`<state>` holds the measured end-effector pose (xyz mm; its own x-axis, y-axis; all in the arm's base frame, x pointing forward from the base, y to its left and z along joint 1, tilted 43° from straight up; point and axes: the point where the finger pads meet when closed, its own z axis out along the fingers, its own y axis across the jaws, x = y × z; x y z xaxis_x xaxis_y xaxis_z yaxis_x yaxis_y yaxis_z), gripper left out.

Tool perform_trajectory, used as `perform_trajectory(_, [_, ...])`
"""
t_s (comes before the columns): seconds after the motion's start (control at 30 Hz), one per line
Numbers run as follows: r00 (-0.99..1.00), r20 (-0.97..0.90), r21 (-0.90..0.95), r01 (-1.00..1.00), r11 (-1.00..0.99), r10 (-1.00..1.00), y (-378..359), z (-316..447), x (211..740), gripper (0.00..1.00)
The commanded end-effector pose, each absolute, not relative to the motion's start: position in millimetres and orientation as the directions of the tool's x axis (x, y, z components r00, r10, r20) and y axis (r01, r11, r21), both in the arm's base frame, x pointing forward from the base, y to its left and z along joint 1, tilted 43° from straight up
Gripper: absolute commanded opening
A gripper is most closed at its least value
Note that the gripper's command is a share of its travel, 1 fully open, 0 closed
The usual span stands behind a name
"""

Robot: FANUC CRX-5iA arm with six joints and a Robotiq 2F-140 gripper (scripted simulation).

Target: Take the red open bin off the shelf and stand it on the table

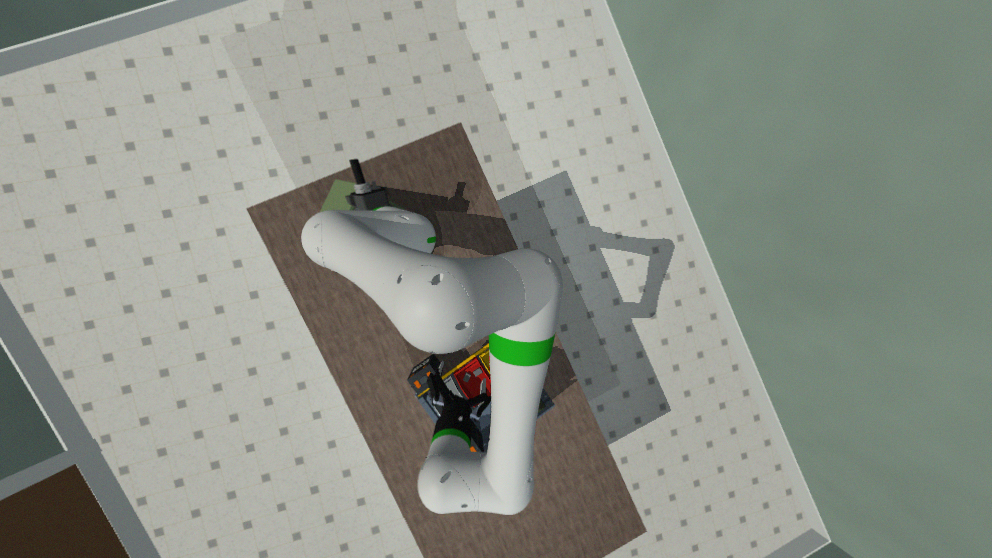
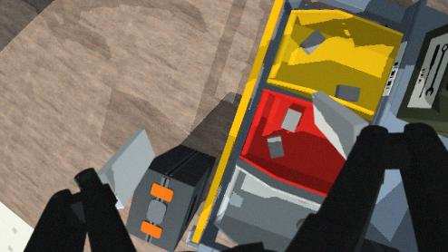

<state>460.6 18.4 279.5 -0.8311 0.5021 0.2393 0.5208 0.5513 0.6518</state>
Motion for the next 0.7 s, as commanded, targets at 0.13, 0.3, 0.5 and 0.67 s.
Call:
perform_trajectory(0.13, [-0.761, 0.262, 0.637, 0.598, 0.486, 0.593, 17.9, 291.4, 475.7, 1.0])
perform_trajectory(0.3, [-0.761, 0.262, 0.637, 0.598, 0.486, 0.593, 17.9, 291.4, 475.7, 1.0])
perform_trajectory(0.5, [-0.574, 0.311, 0.612, 0.731, 0.302, 0.757, 18.2, 284.9, 468.2, 1.0])
perform_trajectory(0.67, [-0.574, 0.311, 0.612, 0.731, 0.302, 0.757, 18.2, 284.9, 468.2, 1.0])
